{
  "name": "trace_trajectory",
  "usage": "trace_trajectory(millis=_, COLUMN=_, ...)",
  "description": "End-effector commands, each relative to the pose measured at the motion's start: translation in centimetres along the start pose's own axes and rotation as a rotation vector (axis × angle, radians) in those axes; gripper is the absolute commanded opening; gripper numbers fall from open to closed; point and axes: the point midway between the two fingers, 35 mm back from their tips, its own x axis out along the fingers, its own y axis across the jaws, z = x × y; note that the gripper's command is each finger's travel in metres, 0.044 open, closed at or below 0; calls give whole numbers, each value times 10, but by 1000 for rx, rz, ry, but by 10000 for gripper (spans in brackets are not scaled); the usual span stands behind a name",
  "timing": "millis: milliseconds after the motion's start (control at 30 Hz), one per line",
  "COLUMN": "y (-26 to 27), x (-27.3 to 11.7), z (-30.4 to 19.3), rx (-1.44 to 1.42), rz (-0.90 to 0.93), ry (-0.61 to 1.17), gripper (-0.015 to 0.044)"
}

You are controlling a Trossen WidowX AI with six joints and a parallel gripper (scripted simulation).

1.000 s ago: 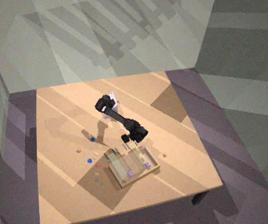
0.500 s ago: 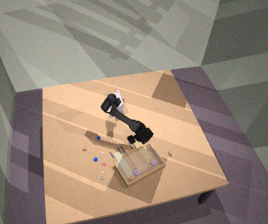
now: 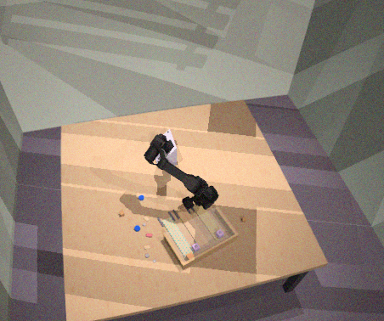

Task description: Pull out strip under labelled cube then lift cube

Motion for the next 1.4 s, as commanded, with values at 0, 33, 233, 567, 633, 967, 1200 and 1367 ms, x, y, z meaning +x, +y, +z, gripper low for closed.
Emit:
trace_trajectory(millis=0, y=-1, x=11, z=-4, rx=-8, rz=-6, ry=10, gripper=0)
trace_trajectory(millis=33, y=-1, x=12, z=-4, rx=-8, rz=-7, ry=10, gripper=0)
trace_trajectory(millis=233, y=-1, x=18, z=-5, rx=-8, rz=-7, ry=11, gripper=0)
trace_trajectory(millis=567, y=-1, x=18, z=-5, rx=-8, rz=-7, ry=11, gripper=0)
trace_trajectory(millis=633, y=-1, x=18, z=-5, rx=-8, rz=-7, ry=11, gripper=0)
trace_trajectory(millis=967, y=-1, x=19, z=-5, rx=-8, rz=-8, ry=11, gripper=0)
trace_trajectory(millis=1200, y=-1, x=19, z=-5, rx=-8, rz=-8, ry=11, gripper=0)
trace_trajectory(millis=1367, y=-1, x=19, z=-5, rx=-8, rz=-8, ry=11, gripper=0)
